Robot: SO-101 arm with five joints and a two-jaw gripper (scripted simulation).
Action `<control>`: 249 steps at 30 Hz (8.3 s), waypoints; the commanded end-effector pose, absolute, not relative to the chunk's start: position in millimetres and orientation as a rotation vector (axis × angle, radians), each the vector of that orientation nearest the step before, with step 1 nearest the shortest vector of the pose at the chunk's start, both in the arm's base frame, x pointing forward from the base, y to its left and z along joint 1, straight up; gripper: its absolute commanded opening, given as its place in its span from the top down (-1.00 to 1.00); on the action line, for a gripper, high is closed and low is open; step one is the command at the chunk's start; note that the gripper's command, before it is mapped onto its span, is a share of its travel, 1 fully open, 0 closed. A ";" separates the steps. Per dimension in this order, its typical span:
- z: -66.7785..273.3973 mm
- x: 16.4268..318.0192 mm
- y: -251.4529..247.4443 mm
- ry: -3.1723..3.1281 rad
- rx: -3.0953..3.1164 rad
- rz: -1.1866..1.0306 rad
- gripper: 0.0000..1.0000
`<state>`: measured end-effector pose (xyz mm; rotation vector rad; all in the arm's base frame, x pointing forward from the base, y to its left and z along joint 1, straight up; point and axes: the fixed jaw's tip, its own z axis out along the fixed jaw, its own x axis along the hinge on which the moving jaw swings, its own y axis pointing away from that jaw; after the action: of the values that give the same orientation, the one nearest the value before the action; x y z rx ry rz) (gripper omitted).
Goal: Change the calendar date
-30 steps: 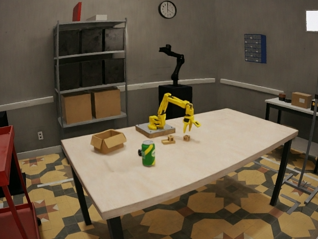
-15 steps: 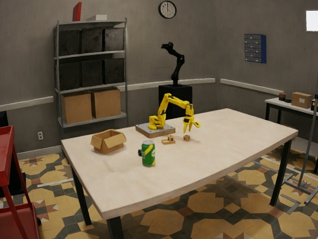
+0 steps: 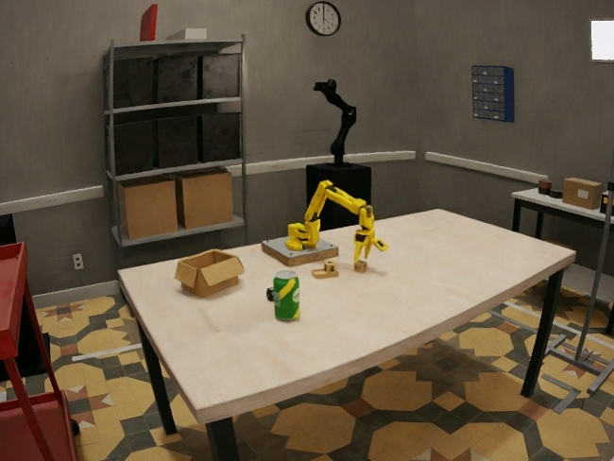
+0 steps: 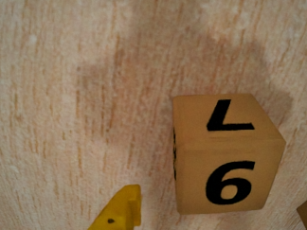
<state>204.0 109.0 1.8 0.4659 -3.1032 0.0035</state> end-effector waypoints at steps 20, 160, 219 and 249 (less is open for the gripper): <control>-19.9 200.7 109.3 -3.090 0.490 0.007 0.30; 40.3 203.2 103.0 -3.089 0.490 0.006 1.00; 55.5 209.6 91.7 -3.140 0.385 -0.009 1.00; 55.1 184.5 -85.3 -3.018 -0.950 0.006 1.00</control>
<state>189.9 -71.6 52.6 -0.8352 -3.0294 0.0019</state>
